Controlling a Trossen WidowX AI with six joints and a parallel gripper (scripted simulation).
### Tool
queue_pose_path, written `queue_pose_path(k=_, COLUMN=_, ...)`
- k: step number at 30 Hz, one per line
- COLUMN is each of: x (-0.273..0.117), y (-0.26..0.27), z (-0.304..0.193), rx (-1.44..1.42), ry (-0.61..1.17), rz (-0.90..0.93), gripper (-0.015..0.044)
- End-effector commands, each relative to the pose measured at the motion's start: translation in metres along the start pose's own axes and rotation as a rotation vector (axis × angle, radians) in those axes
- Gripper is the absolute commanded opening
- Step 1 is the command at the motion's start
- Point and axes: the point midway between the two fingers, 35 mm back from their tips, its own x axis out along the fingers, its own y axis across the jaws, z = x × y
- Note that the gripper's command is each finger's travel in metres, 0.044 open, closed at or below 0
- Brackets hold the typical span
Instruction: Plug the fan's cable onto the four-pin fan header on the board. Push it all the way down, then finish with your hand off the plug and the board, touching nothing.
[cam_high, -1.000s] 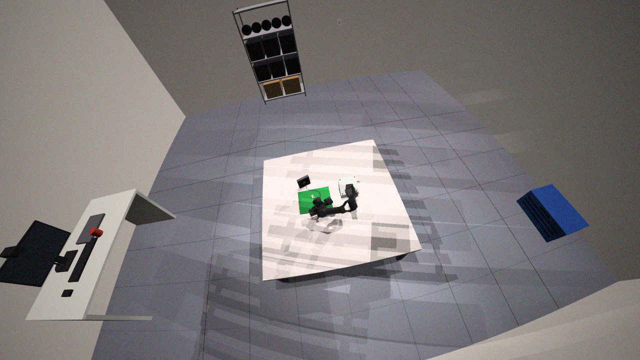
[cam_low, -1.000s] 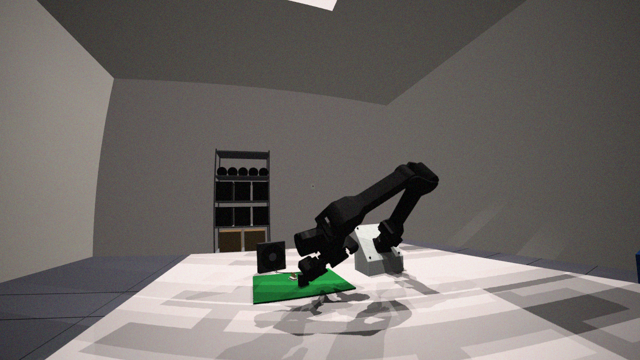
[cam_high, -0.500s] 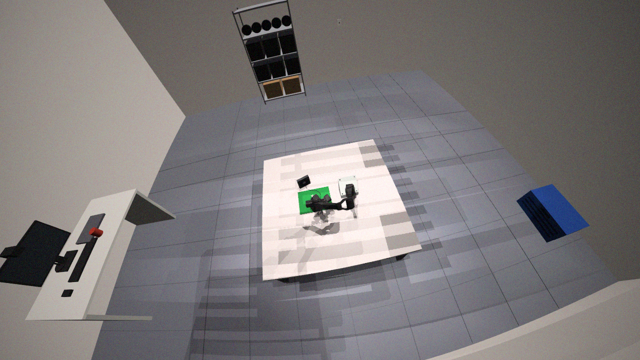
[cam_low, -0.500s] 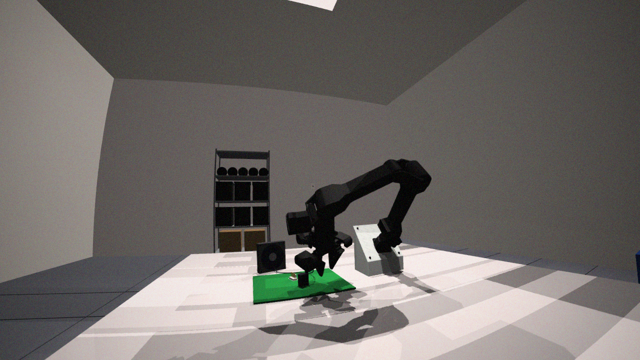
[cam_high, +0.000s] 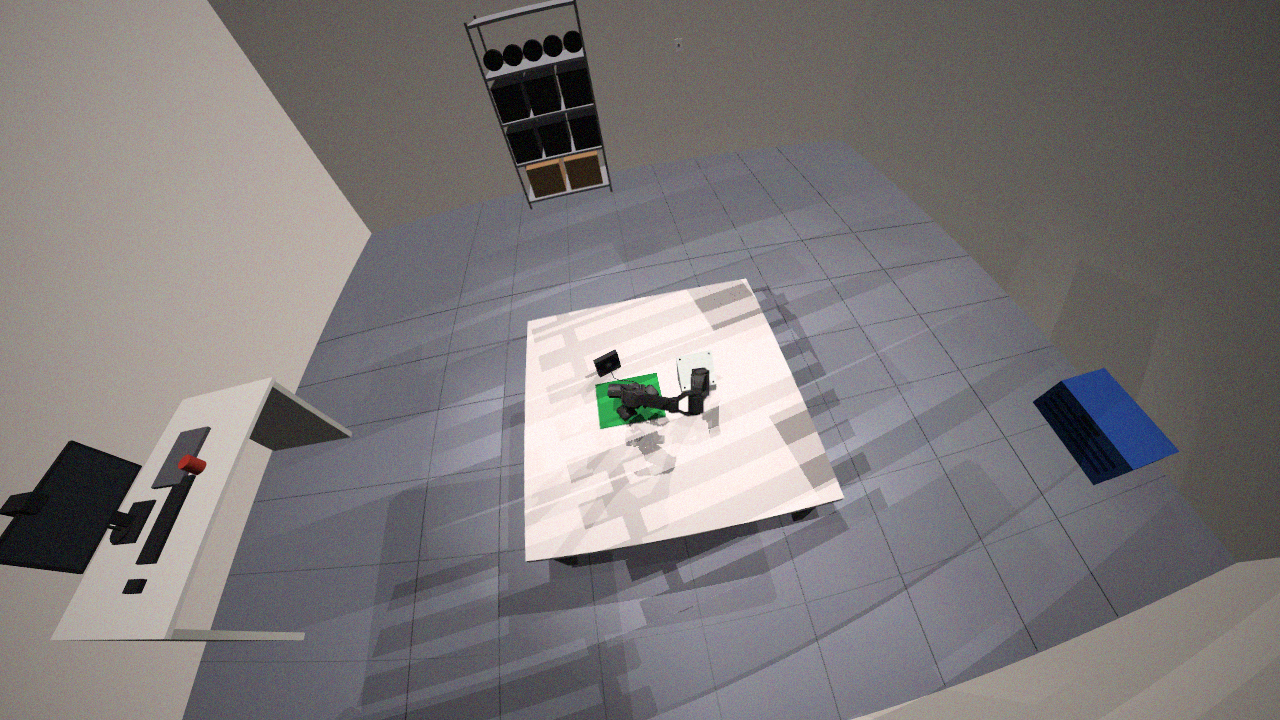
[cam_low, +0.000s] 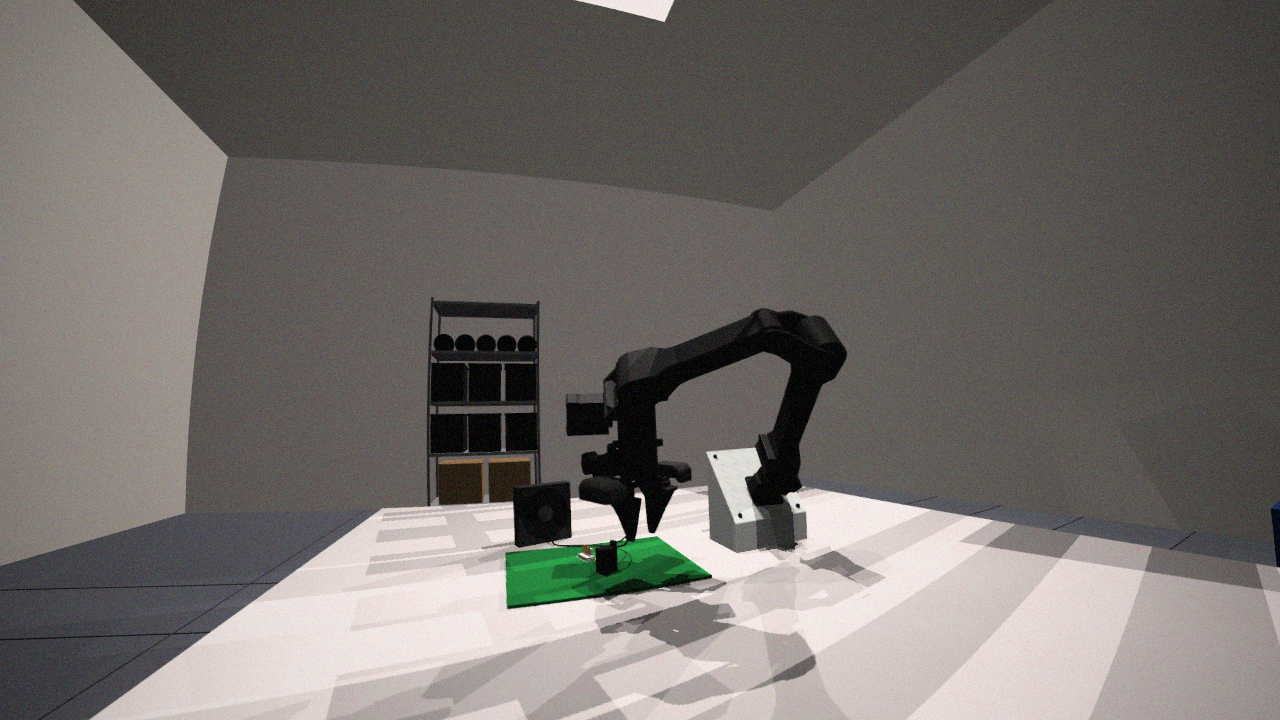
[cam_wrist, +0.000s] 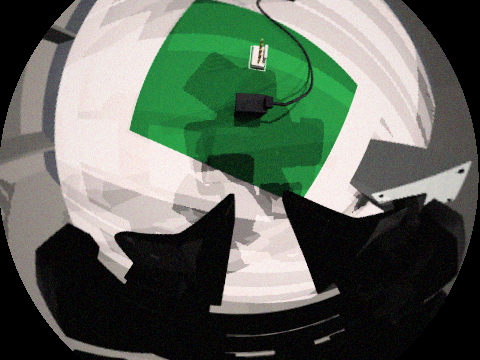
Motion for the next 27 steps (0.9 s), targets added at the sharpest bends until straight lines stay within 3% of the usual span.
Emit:
queue_pose_path(k=1, x=0.002, y=-0.001, z=-0.001, rx=0.002, ry=-0.006, rz=-0.011, gripper=0.0205)
queue_pose_path(k=6, x=-0.002, y=0.001, z=0.003, rx=-0.054, ry=-0.001, rz=-0.003, gripper=0.0336)
queue_pose_path(k=10, x=-0.02, y=0.005, z=0.02, rx=-0.354, ry=0.0, rz=0.003, gripper=0.044)
queue_pose_path(k=21, x=-0.071, y=0.004, z=0.071, rx=-1.218, ry=-0.003, rz=0.04, gripper=0.044)
queue_pose_path(k=27, x=-0.087, y=0.0, z=0.086, rx=-1.475, ry=-0.011, rz=0.057, gripper=0.044)
